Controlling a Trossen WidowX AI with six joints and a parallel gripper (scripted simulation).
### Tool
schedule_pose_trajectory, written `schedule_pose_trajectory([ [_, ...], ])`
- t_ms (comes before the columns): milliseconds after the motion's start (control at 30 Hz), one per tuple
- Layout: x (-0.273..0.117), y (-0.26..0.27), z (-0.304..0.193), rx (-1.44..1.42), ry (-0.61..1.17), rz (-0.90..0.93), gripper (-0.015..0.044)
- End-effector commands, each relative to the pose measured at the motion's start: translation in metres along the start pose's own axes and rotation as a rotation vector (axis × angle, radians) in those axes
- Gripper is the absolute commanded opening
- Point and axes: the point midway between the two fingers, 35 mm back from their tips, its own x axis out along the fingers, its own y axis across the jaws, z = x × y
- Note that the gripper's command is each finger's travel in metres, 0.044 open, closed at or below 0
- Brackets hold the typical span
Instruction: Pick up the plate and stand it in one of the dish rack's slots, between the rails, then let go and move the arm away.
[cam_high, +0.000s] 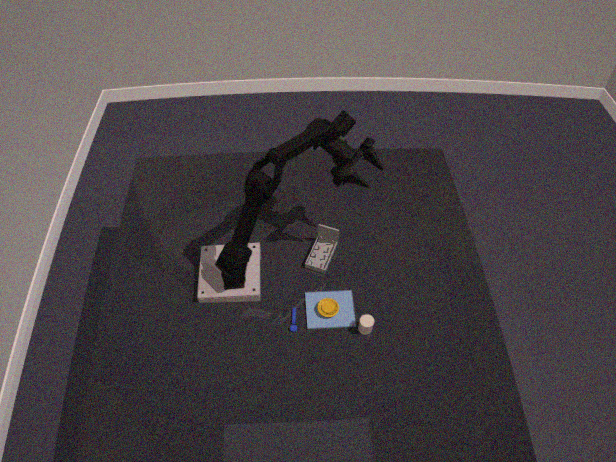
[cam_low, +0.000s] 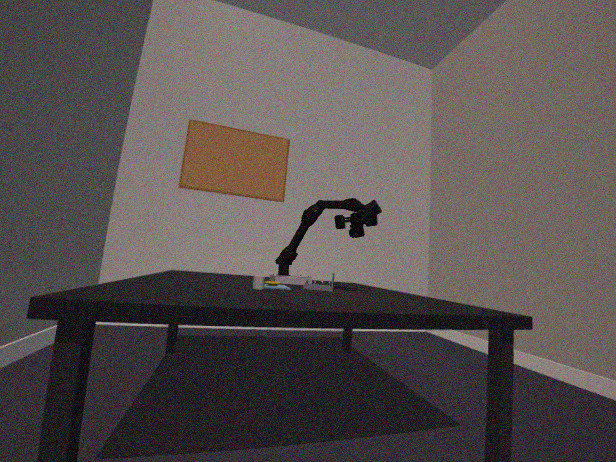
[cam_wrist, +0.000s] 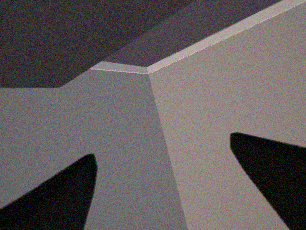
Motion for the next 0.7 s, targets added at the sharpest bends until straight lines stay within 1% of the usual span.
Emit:
schedule_pose_trajectory([
  [0, 0.015, 0.012, 0.0, 0.074, -0.047, 0.028, 0.04],
  [667, 0.081, 0.086, -0.002, 0.498, -0.247, 0.247, 0.04],
])
